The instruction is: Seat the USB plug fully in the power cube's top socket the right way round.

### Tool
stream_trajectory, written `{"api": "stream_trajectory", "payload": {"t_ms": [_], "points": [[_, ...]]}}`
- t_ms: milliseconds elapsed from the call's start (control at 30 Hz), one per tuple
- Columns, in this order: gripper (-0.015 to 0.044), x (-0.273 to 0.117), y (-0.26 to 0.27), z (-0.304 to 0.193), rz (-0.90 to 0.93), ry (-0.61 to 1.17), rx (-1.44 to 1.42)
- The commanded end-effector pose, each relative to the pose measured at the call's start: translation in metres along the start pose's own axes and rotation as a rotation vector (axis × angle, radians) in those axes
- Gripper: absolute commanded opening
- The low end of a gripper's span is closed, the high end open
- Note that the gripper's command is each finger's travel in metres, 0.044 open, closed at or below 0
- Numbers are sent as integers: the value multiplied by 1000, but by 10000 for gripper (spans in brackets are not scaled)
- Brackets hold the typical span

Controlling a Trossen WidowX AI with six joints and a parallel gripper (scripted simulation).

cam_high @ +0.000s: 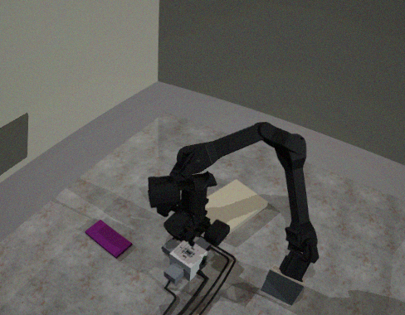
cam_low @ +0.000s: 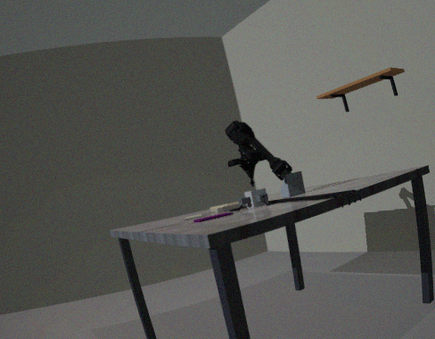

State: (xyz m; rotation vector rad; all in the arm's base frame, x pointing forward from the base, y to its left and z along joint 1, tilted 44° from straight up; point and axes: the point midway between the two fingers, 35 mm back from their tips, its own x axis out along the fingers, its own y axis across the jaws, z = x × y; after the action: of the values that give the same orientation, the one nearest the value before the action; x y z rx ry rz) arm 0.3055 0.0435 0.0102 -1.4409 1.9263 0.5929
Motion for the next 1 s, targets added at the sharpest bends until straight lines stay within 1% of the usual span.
{"api": "stream_trajectory", "payload": {"t_ms": [0, 967], "points": [[0, 0, 0, 1, 0, -8, 4], [0, 3, 0, 3, -1, -30, 21]]}}
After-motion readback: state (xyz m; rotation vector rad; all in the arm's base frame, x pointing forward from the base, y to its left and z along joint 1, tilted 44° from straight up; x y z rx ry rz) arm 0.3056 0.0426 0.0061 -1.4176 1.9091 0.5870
